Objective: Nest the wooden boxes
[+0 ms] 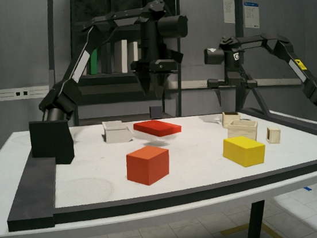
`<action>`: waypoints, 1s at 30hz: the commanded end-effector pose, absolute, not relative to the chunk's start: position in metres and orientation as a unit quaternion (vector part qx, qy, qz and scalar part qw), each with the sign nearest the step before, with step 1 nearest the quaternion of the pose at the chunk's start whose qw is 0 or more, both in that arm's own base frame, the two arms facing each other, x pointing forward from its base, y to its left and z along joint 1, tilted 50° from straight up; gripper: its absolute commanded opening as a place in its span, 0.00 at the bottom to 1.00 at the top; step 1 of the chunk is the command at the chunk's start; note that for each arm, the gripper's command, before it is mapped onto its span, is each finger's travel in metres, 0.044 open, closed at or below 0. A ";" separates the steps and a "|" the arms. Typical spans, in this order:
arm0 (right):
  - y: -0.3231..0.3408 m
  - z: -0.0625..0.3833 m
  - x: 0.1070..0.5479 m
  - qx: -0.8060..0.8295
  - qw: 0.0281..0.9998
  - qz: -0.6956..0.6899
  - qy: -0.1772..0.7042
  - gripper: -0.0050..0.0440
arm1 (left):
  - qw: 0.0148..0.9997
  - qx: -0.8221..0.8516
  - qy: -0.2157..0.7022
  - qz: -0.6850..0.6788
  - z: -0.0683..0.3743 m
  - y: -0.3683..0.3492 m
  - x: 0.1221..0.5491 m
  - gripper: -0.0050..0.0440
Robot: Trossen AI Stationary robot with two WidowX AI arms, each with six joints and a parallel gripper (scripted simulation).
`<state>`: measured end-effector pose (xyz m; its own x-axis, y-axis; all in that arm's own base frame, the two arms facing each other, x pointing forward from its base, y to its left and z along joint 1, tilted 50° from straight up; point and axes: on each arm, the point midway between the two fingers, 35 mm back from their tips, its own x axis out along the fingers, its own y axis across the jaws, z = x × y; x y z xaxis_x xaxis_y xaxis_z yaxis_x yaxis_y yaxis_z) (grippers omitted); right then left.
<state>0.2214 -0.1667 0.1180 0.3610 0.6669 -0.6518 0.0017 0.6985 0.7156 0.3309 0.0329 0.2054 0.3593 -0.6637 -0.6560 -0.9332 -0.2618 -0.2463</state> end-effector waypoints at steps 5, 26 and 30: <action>-0.167 0.120 0.222 0.317 0.762 0.219 0.520 0.92 | 0.316 -0.764 0.522 0.208 0.212 0.033 0.330 0.92; -0.167 0.120 0.222 0.317 0.762 0.219 0.520 0.92 | 0.316 -0.764 0.522 0.208 0.212 0.033 0.330 0.92; -0.167 0.120 0.222 0.317 0.762 0.219 0.520 0.92 | 0.316 -0.764 0.522 0.208 0.212 0.033 0.330 0.92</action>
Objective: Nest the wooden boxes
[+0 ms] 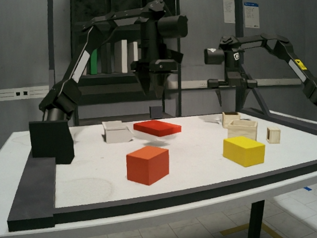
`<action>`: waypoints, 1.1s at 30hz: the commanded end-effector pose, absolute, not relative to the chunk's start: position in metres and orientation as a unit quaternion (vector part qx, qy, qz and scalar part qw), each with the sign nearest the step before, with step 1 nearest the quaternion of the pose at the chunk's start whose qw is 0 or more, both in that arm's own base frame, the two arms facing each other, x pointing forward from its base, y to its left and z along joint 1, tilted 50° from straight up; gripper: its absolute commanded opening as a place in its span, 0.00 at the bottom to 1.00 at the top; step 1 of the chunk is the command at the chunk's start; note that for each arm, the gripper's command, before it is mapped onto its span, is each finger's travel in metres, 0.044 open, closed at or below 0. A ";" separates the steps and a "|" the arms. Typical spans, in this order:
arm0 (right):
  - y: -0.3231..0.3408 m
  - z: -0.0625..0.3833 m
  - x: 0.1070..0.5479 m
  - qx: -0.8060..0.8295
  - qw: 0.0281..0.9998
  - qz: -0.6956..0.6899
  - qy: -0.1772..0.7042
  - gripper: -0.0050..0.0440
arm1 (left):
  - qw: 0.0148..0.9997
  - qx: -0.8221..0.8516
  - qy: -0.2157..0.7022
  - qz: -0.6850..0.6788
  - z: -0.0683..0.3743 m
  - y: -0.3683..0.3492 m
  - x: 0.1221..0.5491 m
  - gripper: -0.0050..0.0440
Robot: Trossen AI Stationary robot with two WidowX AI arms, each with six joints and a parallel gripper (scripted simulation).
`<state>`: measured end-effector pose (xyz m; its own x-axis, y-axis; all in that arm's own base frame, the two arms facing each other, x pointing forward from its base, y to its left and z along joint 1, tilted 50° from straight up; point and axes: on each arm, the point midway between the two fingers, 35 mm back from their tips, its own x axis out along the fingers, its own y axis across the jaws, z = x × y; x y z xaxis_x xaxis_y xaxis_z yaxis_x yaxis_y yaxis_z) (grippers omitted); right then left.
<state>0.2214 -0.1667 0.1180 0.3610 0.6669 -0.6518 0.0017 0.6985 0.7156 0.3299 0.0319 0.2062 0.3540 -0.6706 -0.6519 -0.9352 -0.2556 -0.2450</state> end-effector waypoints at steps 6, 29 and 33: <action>-0.167 0.120 0.222 0.317 0.762 0.219 0.520 0.92 | 0.315 -0.763 0.523 0.210 0.211 0.032 0.330 0.87; -0.167 0.120 0.222 0.317 0.762 0.219 0.520 0.92 | 0.621 -0.547 0.560 -0.045 0.213 0.034 0.332 0.10; -0.167 0.120 0.222 0.317 0.762 0.219 0.520 0.92 | 0.667 -0.489 0.553 -0.095 0.213 0.034 0.332 0.10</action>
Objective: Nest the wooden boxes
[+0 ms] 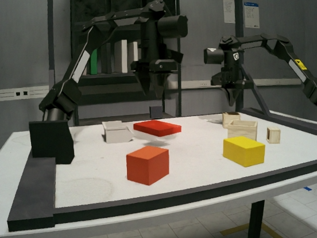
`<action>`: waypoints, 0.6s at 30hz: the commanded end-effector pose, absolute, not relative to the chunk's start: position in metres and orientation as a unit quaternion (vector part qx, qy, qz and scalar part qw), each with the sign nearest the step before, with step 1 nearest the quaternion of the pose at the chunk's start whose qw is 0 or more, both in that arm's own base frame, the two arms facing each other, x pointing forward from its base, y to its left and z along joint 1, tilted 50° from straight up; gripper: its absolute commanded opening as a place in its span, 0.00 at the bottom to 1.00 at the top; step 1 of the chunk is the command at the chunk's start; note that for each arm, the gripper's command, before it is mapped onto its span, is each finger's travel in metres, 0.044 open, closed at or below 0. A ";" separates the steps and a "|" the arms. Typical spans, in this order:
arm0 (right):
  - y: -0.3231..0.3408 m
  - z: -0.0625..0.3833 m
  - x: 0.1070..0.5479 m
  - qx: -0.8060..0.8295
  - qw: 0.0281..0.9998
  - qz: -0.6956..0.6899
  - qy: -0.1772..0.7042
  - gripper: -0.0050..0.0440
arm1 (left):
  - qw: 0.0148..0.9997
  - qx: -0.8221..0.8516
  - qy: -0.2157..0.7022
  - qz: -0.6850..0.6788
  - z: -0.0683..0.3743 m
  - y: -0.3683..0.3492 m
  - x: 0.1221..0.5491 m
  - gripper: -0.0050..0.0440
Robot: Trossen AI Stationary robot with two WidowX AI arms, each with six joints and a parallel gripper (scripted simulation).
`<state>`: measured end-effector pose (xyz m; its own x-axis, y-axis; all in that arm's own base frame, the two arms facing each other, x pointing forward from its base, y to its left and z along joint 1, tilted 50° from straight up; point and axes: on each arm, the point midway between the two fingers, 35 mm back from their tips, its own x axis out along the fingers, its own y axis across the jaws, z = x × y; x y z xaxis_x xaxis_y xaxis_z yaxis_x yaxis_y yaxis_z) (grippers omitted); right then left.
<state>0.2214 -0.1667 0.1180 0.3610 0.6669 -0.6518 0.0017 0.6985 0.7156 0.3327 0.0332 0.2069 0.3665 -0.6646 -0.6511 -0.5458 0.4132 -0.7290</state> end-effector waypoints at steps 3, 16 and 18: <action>-0.167 0.120 0.222 0.317 0.762 0.219 0.520 0.92 | 0.699 -0.444 0.546 -0.132 0.213 0.034 0.332 0.10; -0.167 0.120 0.222 0.317 0.762 0.219 0.520 0.92 | 0.760 -0.328 0.518 -0.217 0.213 0.034 0.332 0.10; -0.167 0.120 0.222 0.317 0.762 0.219 0.520 0.92 | 0.760 -0.327 0.519 -0.215 0.213 0.033 0.330 0.09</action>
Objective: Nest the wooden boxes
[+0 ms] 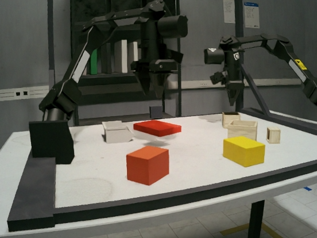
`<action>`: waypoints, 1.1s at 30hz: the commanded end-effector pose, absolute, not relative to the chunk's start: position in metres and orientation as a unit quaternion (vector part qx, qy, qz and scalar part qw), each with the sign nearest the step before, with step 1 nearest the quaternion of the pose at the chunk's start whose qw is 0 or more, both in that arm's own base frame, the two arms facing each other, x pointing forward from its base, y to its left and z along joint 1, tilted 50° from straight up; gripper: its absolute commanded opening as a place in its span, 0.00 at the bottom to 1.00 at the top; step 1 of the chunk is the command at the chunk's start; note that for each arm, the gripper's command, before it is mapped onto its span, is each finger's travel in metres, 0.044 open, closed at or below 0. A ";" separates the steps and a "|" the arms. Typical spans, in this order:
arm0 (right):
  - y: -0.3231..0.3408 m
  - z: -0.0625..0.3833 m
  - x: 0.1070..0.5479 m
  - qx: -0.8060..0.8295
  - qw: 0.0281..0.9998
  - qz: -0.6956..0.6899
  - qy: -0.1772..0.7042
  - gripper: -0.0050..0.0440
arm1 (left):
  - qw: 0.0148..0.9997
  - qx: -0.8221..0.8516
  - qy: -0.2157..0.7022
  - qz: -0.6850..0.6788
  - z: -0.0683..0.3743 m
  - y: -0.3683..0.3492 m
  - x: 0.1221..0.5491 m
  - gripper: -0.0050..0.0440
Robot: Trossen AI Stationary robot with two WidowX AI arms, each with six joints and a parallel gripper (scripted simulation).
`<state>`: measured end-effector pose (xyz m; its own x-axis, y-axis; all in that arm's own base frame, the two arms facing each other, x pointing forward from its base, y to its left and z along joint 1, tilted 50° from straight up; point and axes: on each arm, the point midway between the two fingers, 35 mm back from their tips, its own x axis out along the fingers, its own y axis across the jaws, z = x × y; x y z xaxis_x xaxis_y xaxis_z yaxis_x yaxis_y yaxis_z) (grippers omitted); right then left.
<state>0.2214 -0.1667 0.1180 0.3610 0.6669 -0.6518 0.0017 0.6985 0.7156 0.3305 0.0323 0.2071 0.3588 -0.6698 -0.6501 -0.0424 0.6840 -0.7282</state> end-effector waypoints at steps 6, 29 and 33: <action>-0.167 0.120 0.222 0.317 0.762 0.219 0.520 0.92 | 0.760 -0.327 0.519 -0.216 0.207 0.025 0.332 0.06; -0.167 0.120 0.222 0.317 0.762 0.219 0.520 0.92 | 0.760 -0.327 0.518 -0.216 0.183 0.002 0.347 0.30; -0.167 0.120 0.222 0.317 0.762 0.219 0.520 0.92 | 0.760 -0.327 0.518 -0.216 0.183 0.002 0.347 0.49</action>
<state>0.2214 -0.1667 0.1180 0.3610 0.6669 -0.6518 0.0017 0.6985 0.7156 0.3473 0.0014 0.1787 0.3577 -0.6735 -0.6469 -0.0177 0.6877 -0.7258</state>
